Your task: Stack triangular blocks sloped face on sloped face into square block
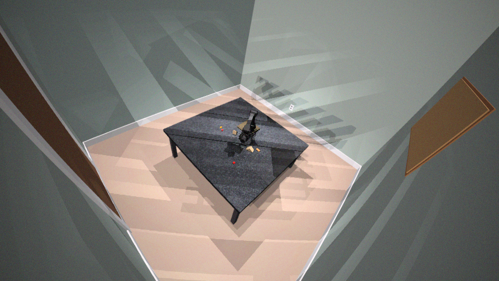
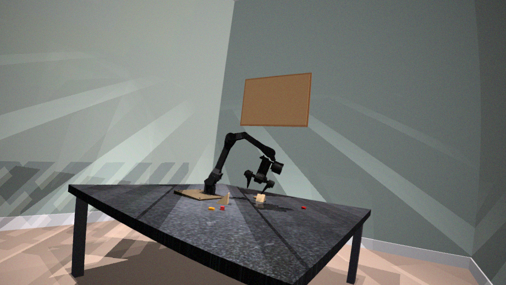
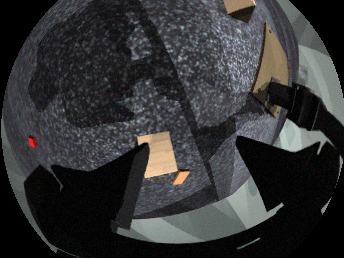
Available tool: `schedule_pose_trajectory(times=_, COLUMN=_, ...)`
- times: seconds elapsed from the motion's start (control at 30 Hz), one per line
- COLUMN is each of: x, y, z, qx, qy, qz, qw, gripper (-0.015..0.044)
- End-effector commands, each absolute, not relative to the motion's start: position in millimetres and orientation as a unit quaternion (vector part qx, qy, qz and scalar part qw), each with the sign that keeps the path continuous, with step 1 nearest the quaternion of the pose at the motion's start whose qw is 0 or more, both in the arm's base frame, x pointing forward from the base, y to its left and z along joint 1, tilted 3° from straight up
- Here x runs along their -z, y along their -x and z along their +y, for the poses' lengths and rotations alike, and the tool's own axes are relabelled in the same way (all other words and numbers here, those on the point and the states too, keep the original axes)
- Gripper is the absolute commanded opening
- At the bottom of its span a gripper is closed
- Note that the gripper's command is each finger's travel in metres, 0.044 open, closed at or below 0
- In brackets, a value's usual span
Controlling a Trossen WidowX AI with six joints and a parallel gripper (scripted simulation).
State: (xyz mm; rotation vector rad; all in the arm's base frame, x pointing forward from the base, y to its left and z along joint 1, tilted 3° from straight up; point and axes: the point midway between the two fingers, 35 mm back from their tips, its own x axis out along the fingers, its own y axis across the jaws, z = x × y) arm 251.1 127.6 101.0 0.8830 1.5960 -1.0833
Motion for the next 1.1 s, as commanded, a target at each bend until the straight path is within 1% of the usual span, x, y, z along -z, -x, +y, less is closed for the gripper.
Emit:
schedule_pose_trajectory(times=0.0, x=-103, y=-263, z=121, qx=0.327, qy=-0.465, qz=0.724, qw=0.391, gripper=0.044)
schedule_pose_trajectory(times=0.1, x=-112, y=-277, z=112, qx=0.23, qy=-0.539, qz=0.732, qw=0.347, gripper=0.044)
schedule_pose_trajectory(times=0.17, x=-115, y=-281, z=109, qx=0.206, qy=-0.556, qz=0.73, qw=0.339, gripper=0.044)
schedule_pose_trajectory(times=0.47, x=-113, y=-281, z=110, qx=0.206, qy=-0.556, qz=0.73, qw=0.339, gripper=0.044)
schedule_pose_trajectory(times=0.83, x=-46, y=-267, z=174, qx=0.205, qy=-0.557, qz=0.731, qw=0.337, gripper=0.044)
schedule_pose_trajectory(times=1.07, x=-43, y=-265, z=177, qx=0.205, qy=-0.557, qz=0.731, qw=0.336, gripper=0.044)
